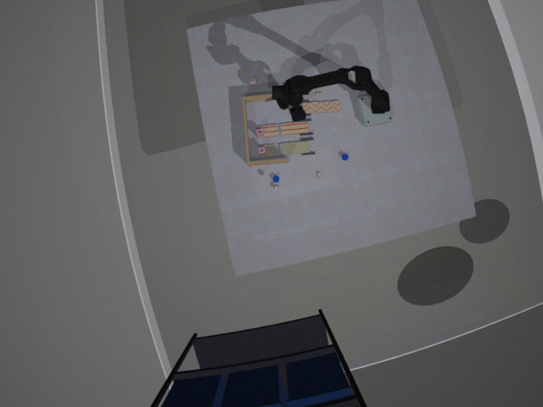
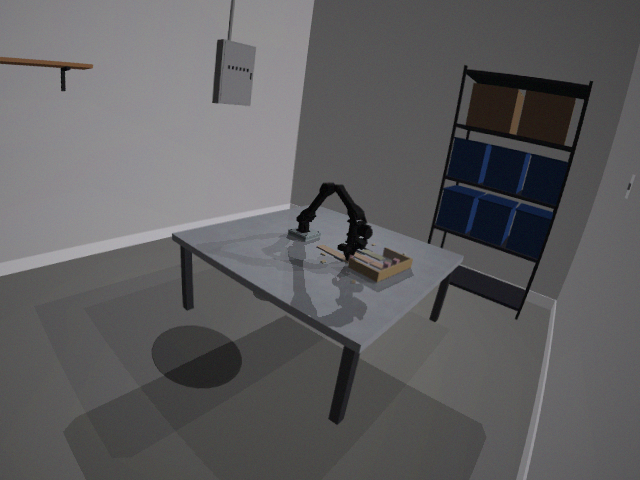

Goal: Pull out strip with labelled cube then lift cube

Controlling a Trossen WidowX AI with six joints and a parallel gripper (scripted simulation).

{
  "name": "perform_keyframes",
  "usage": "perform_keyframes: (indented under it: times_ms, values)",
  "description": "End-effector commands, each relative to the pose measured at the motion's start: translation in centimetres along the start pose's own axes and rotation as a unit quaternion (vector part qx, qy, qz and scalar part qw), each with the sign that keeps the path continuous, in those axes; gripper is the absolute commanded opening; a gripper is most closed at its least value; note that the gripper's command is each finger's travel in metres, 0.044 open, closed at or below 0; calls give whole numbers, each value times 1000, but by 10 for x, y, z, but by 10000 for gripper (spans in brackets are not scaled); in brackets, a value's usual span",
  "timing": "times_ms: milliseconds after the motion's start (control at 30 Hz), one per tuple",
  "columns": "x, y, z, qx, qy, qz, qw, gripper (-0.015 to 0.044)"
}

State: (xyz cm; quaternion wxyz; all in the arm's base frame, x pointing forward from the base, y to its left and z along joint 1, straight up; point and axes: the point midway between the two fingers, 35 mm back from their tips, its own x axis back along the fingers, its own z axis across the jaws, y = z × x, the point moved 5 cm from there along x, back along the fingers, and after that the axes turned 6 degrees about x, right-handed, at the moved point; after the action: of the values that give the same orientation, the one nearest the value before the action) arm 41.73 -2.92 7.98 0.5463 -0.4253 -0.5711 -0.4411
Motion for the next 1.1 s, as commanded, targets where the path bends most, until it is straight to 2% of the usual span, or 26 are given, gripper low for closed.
perform_keyframes:
  times_ms: [0, 167, 300, 800, 1067]
  values:
    - [0, 0, 0, 0, 0, 0, 1000, 132]
    - [0, 0, 0, 0, 0, 0, 1000, 98]
    - [2, -2, 1, 0, 0, 0, 1000, 0]
    - [41, -54, 18, -2, 2, 3, 1000, 0]
    - [43, -65, 21, -2, 2, 3, 1000, 0]
